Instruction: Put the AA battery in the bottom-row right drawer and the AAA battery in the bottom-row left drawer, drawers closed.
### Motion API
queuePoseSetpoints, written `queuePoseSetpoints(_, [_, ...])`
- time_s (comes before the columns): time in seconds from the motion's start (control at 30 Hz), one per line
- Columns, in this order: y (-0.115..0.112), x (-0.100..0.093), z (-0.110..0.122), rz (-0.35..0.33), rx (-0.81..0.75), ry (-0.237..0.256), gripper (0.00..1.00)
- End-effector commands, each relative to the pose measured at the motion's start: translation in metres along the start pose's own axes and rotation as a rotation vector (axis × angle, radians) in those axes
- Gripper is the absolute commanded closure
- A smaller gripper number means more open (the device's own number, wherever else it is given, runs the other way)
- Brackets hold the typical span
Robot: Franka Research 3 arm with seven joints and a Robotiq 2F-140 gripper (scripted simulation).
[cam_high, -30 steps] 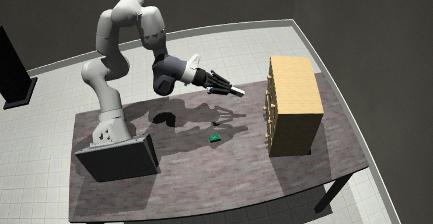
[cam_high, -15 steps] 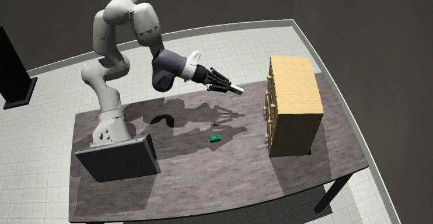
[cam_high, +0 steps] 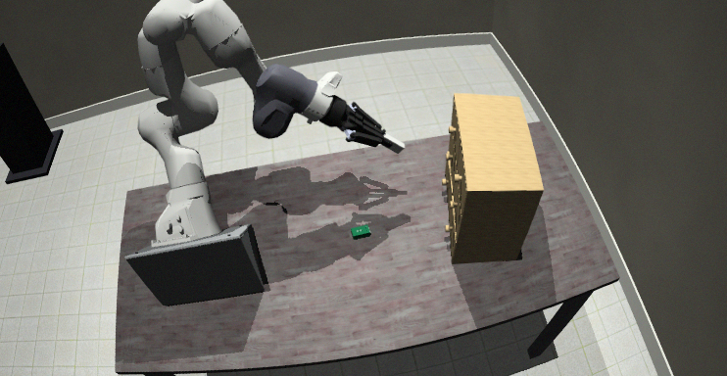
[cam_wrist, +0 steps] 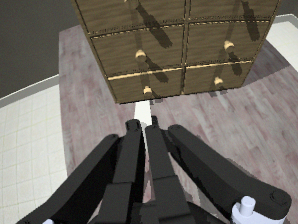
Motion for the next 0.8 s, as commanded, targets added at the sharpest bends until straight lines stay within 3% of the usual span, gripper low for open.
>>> queuePoseSetpoints(0.0, [-0.015,-0.002,0.007,-0.11,0.01,-0.043,1.0])
queuePoseSetpoints(0.3, [-0.008,-0.031,0.005,-0.317,0.011,-0.094,1.0])
queuePoseSetpoints(0.37, [-0.008,-0.031,0.005,-0.317,0.011,-0.094,1.0])
queuePoseSetpoints(0.77, [0.001,-0.07,0.003,-0.617,0.013,-0.167,1.0])
Point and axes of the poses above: the point where the finger pads meet when closed, its own x axis out along the fingers, its own z axis across the jaws, y = z × x, the point moved 2 cm from there along -x, back along the fingers, and after that the axes turned 14 degrees about x, right-handed, at the moved point
